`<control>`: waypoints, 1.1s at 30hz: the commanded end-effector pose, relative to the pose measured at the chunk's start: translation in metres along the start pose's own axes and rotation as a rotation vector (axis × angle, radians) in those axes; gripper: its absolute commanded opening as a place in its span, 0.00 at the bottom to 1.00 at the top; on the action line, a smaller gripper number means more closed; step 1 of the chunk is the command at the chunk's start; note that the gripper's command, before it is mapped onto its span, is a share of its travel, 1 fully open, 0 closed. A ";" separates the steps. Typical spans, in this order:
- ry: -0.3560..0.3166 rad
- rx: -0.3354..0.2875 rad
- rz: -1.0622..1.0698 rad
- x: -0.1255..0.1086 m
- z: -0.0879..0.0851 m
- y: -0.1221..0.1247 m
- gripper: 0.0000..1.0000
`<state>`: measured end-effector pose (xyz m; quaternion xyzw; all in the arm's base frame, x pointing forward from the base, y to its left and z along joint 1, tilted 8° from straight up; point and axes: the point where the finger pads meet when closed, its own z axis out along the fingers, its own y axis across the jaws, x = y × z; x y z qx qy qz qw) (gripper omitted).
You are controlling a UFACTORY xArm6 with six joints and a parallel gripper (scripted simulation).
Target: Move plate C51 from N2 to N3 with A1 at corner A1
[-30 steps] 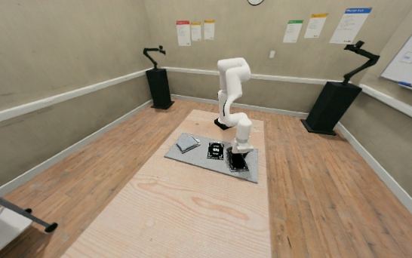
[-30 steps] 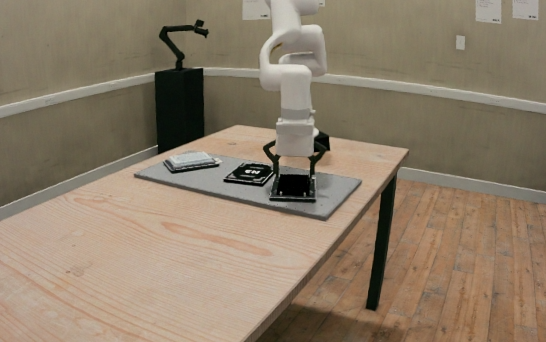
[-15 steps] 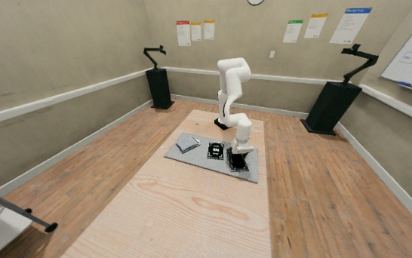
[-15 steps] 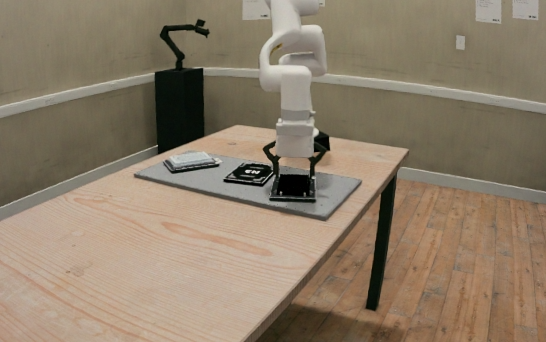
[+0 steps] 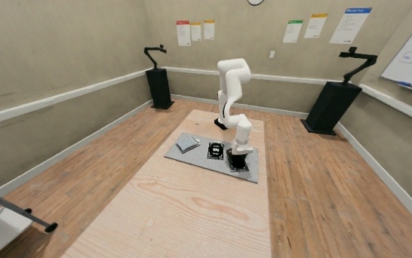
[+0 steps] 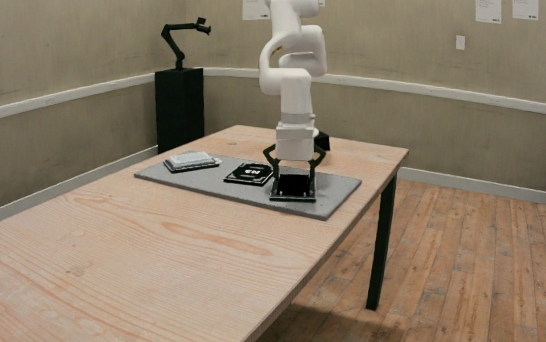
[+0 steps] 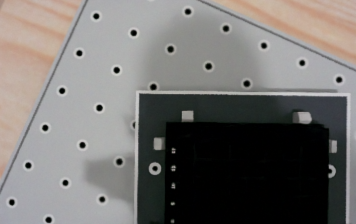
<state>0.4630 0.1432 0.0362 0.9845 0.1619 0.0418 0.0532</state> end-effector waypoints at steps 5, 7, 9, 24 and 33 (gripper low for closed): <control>0.005 0.000 0.000 0.002 0.002 0.000 1.00; 0.005 0.000 0.000 0.002 0.004 0.000 1.00; 0.005 0.000 0.000 0.002 0.005 0.000 1.00; 0.005 0.000 0.000 0.002 0.008 0.000 1.00; 0.005 0.000 0.000 0.002 0.007 0.000 0.00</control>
